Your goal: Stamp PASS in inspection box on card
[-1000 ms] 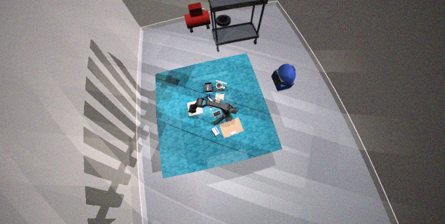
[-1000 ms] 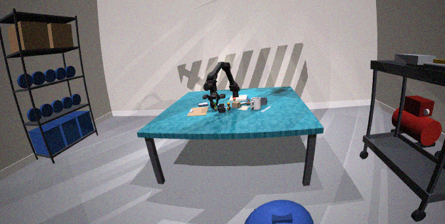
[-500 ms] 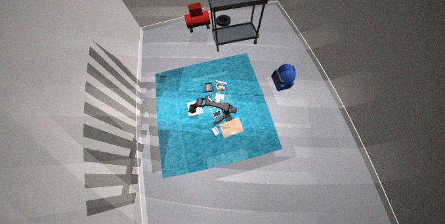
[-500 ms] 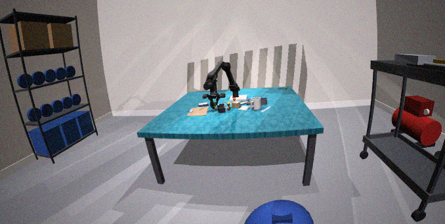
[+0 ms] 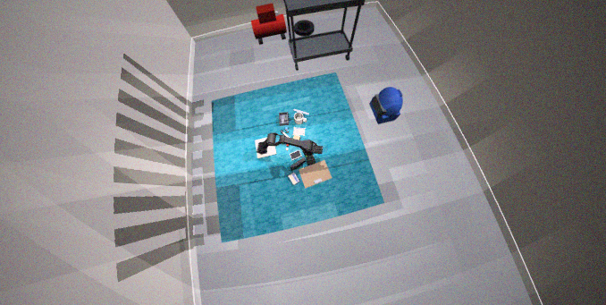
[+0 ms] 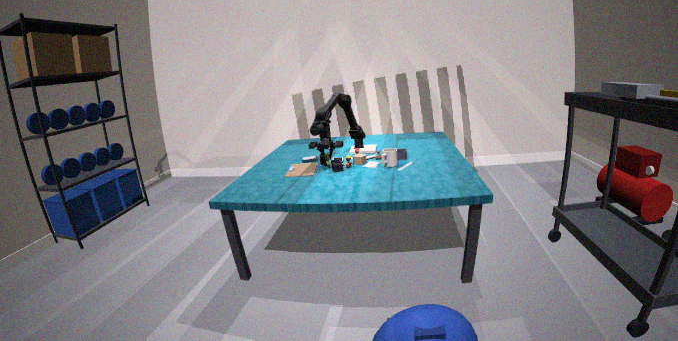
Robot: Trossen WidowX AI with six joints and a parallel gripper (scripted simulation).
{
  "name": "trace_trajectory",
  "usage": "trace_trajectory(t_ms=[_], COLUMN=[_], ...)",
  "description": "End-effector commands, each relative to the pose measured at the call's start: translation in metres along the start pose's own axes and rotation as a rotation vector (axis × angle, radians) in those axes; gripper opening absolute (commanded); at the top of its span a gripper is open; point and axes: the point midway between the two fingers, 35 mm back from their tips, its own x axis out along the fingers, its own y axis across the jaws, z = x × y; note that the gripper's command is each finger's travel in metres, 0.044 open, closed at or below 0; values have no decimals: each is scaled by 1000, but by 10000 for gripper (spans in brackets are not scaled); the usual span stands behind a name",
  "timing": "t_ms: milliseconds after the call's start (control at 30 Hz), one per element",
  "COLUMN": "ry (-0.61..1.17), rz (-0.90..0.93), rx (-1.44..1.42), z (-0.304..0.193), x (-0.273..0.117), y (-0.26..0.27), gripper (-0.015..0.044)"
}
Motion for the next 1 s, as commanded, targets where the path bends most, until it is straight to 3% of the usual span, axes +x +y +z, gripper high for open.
trace_trajectory(t_ms=[0, 967], ry=[-7, -13], rz=[-10, -19], rx=[3, 3], z=[1, 2], x=[-5, -20], y=[-1, 0], gripper=[0, 0])
